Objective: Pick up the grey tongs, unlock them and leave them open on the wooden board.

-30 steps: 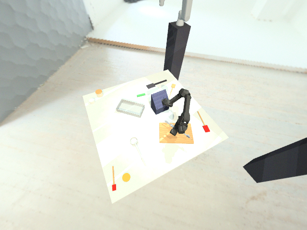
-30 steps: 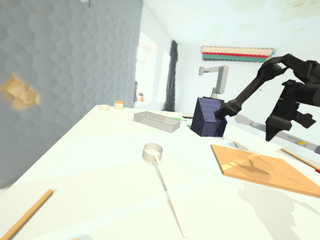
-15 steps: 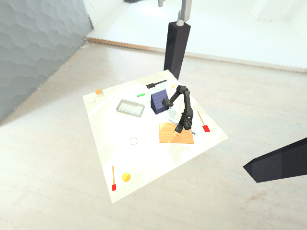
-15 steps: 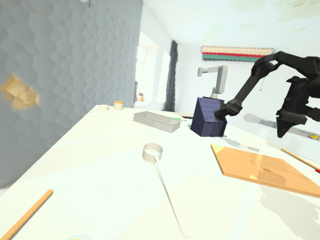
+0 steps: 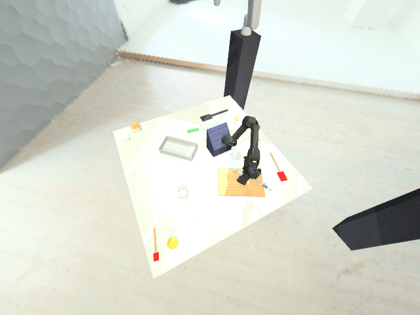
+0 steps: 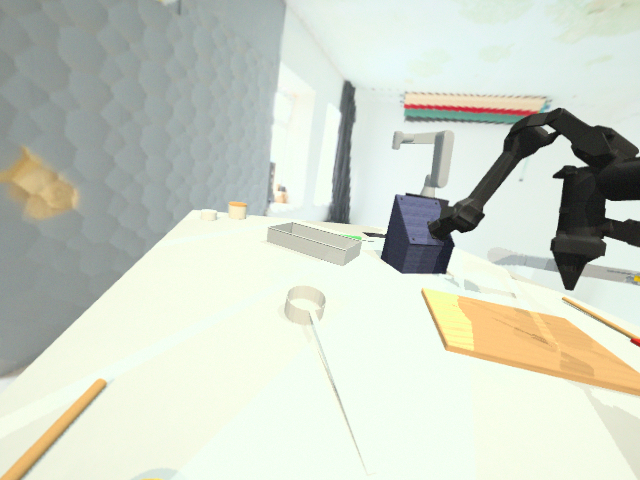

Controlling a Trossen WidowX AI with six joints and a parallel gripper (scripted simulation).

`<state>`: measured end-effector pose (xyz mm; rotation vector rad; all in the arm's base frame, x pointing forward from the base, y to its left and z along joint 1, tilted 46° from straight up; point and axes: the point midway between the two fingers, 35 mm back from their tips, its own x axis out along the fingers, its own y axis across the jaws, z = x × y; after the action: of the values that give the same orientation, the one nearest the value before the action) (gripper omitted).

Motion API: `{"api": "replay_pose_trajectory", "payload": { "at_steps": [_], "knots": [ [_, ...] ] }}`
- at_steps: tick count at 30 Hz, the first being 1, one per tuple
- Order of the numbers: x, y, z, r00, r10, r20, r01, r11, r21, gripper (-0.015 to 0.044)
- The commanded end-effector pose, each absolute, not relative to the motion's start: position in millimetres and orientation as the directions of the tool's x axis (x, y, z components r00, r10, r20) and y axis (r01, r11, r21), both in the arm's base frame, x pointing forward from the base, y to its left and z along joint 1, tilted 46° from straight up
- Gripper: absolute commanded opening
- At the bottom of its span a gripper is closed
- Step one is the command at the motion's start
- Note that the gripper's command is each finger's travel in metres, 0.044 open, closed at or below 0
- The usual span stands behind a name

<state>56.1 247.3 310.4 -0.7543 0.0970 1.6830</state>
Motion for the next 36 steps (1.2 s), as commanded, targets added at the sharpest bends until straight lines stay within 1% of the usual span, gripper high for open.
{"api": "replay_pose_trajectory", "payload": {
  "at_steps": [1, 11, 21, 29, 36],
  "knots": [
    [60, 252, 315, -0.081, 0.897, -0.435, -0.919, -0.236, -0.315, -0.015],
    [69, 261, 318, -0.145, 0.96, -0.24, -0.937, -0.212, -0.28, -0.015],
    [74, 253, 315, -0.221, 0.972, -0.082, -0.93, -0.236, -0.283, -0.015],
    [71, 240, 306, -0.295, 0.955, 0.001, -0.908, -0.28, -0.312, -0.015],
    [64, 223, 291, -0.367, 0.93, 0.033, -0.874, -0.333, -0.353, -0.015]
  ]
}}
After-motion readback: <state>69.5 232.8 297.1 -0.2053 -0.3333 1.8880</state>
